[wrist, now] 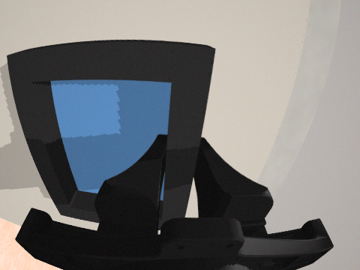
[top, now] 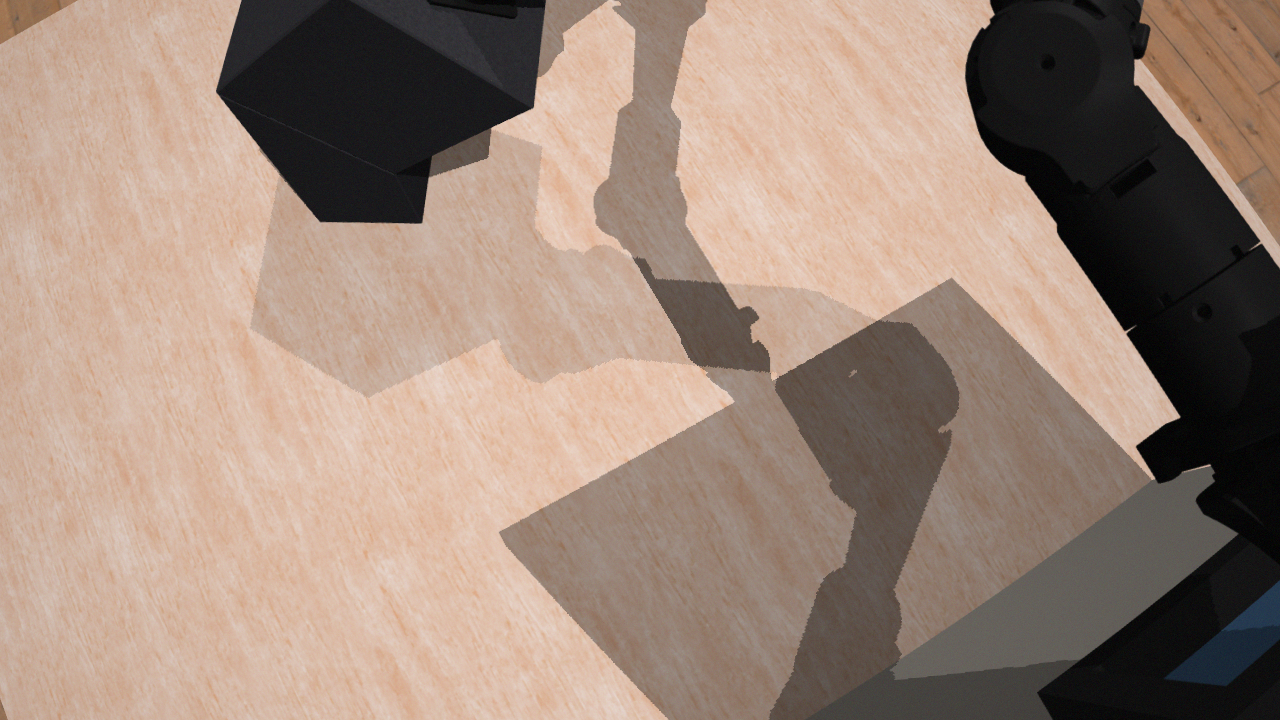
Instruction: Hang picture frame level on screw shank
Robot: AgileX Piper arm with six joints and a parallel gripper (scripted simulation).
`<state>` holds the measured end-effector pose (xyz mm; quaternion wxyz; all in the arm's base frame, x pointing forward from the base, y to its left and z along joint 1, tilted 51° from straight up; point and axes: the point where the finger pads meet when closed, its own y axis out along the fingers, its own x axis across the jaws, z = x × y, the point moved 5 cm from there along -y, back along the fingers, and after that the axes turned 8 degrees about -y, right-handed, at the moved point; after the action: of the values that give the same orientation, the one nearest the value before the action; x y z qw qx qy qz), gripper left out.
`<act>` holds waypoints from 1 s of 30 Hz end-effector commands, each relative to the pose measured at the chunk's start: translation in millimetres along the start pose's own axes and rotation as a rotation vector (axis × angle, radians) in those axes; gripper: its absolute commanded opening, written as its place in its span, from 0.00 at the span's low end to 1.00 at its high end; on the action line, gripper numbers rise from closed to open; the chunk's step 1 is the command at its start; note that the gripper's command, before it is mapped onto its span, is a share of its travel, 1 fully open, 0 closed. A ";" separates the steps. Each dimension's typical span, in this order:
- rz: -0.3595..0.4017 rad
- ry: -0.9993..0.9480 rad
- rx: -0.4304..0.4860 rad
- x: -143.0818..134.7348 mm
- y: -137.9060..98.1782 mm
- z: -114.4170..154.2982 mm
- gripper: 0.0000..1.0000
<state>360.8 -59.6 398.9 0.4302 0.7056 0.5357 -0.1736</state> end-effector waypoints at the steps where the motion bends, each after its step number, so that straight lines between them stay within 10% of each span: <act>1: 0.012 0.000 -0.004 -4.2 0.2 -2.0 0.00; 30: 0.009 0.000 -0.003 0.7 0.2 -1.6 0.00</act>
<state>361.4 -56.9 398.4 0.4315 0.7057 0.5348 -0.1726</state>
